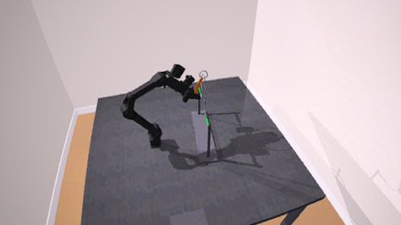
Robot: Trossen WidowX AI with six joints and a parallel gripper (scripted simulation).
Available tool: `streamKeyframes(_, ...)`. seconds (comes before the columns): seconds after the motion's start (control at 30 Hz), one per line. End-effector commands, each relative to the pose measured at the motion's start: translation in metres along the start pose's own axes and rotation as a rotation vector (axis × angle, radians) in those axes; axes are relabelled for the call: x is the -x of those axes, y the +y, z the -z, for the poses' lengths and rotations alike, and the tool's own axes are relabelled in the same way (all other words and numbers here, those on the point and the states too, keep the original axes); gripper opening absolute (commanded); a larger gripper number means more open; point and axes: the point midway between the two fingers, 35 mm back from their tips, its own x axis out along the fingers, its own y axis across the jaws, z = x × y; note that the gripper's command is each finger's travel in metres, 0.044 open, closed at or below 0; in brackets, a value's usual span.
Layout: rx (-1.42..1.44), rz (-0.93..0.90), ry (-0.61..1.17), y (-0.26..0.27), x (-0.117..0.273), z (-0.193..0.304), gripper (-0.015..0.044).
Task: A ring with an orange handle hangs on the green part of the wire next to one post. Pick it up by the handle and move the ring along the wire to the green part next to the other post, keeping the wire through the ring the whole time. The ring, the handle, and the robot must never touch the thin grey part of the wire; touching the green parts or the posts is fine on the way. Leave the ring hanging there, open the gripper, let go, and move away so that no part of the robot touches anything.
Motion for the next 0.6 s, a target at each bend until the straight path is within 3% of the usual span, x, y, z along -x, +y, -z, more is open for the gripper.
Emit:
streamKeyframes(0.0, 0.044, 0.03, -0.006, -0.0023, -0.0009, 0.0006, -0.015)
streamKeyframes(0.57, 0.223, 0.15, -0.034, -0.0119, -0.0011, -0.0009, -0.015)
